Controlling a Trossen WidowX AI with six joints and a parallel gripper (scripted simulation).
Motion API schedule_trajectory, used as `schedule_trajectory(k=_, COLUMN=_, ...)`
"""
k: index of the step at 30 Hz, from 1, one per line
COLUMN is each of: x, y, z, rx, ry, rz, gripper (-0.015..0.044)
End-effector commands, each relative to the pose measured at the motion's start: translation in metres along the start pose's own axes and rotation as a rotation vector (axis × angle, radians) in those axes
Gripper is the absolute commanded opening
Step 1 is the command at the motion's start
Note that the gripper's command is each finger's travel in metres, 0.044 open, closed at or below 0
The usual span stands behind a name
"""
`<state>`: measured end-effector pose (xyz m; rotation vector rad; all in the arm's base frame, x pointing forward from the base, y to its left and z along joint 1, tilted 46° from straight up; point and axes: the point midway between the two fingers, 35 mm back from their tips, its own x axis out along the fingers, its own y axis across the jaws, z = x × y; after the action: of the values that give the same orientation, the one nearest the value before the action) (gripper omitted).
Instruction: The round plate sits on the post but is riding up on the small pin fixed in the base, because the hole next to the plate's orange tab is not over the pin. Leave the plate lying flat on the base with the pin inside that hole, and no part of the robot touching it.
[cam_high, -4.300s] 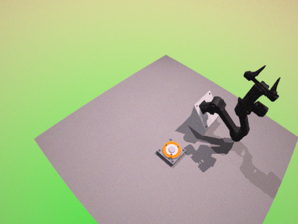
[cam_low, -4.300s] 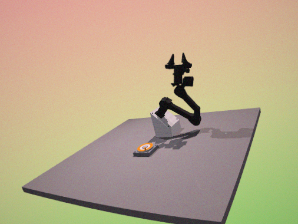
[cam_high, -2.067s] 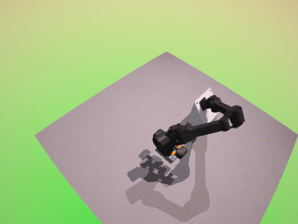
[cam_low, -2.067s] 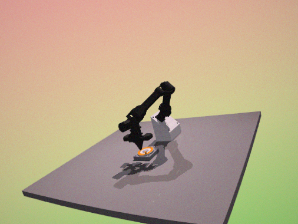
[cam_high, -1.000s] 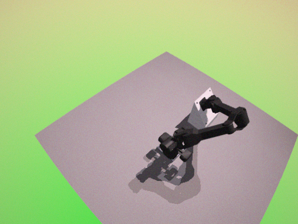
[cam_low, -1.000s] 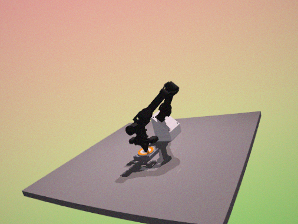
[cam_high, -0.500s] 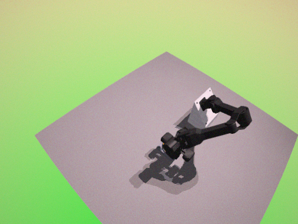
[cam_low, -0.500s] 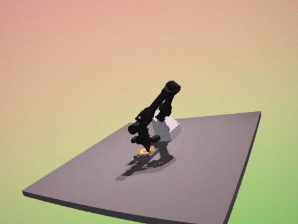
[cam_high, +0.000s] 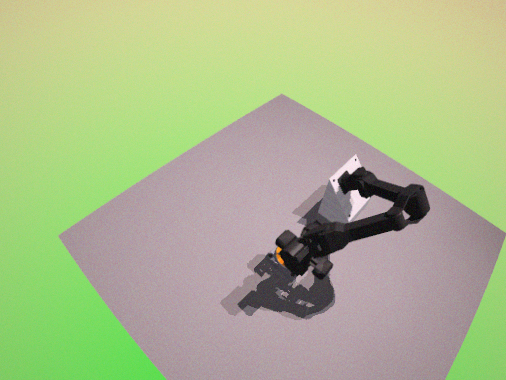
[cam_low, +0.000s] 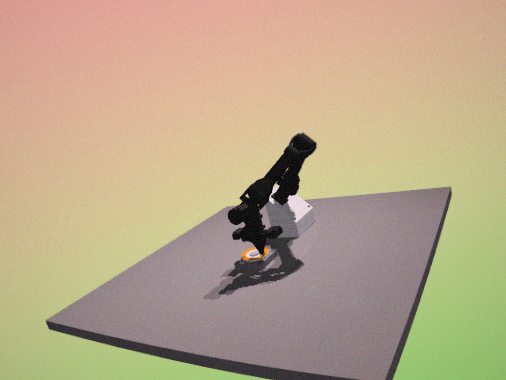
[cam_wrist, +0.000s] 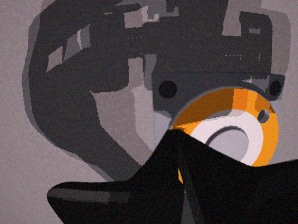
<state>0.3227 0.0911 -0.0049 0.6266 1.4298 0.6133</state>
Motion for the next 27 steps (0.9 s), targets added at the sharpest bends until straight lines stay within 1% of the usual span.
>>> schedule_trajectory(k=1, x=0.003, y=0.001, z=-0.007, rx=0.011, ry=0.015, rz=0.003, gripper=0.0000)
schedule_trajectory(k=27, x=0.002, y=0.002, z=-0.021, rx=0.012, ry=0.015, rz=0.003, gripper=0.0000)
